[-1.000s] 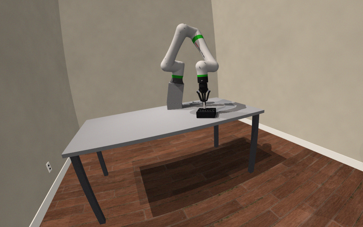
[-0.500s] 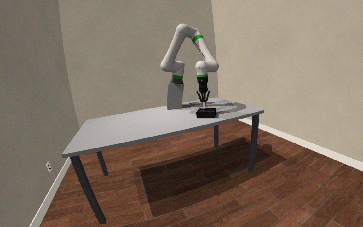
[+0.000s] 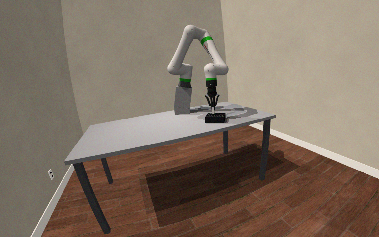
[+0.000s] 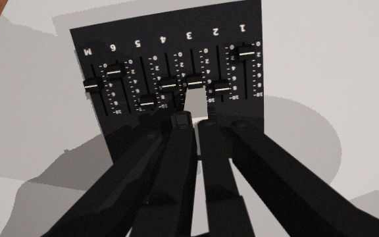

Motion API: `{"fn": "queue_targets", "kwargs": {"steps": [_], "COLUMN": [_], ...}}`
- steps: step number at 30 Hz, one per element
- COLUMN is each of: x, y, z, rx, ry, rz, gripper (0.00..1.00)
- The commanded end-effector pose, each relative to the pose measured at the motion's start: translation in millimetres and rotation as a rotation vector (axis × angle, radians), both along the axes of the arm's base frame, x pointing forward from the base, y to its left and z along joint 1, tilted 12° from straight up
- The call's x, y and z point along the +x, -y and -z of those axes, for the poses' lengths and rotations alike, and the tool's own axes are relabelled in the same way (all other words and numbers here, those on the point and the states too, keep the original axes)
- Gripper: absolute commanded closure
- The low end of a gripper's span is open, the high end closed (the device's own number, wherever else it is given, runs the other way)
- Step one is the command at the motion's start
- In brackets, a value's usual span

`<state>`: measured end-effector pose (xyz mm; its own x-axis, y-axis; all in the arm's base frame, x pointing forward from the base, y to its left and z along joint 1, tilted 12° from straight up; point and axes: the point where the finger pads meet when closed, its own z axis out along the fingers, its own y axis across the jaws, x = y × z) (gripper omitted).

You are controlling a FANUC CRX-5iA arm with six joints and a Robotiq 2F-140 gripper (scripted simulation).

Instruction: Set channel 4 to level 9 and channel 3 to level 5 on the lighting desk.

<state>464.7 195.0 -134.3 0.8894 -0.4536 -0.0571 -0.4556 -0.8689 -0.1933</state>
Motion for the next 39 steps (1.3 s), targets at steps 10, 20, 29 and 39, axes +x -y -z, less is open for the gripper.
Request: {"fn": "queue_targets", "kwargs": {"steps": [10,20,29,39], "x": [0.5,0.5,-1.6,-4.8], "y": [0.2,0.2,-0.9,-2.5], "z": [-0.1,-0.1,-0.3,-0.5], "rx": [0.0,0.0,0.0,0.0], "ry": [0.0,0.0,0.0,0.0], "rz": [0.0,0.0,0.0,0.0], "gripper": [1.0,1.0,1.0,1.0]}}
